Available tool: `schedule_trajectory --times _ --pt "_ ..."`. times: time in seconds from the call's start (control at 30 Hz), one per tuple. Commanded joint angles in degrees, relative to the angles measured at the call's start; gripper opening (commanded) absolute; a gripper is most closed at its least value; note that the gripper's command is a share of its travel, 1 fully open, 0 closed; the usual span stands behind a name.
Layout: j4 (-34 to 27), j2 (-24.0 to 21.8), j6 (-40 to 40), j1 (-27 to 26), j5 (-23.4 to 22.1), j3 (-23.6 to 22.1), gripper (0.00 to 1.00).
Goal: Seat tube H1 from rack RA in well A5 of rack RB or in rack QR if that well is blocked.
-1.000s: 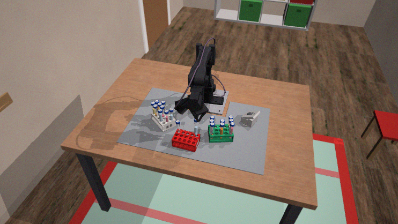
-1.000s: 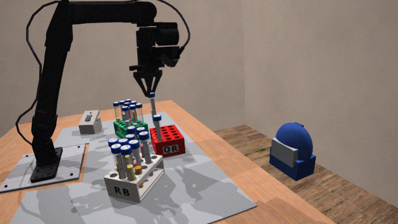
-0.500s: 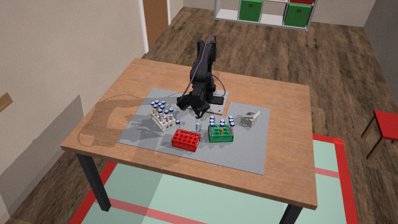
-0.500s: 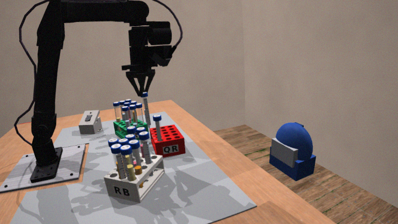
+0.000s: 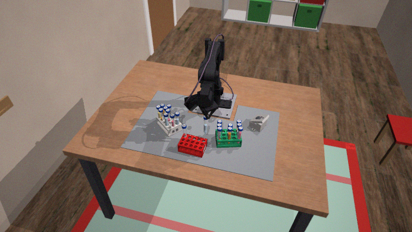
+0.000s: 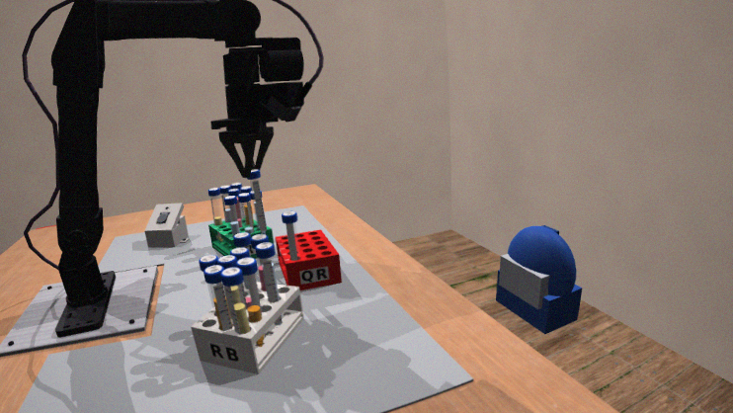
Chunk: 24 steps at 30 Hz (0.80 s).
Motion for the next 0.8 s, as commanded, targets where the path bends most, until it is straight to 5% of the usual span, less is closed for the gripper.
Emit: schedule_trajectory --times 0.0,0.47,0.77 --pt "1.12 -2.64 -1.84 -2.15 0.55 -1.49 0.00" --pt "1.46 -6.03 -8.86 -9.18 0.40 -3.41 0.00" --pt "1.29 -5.97 -25.68 -9.31 0.73 -3.92 0.00"
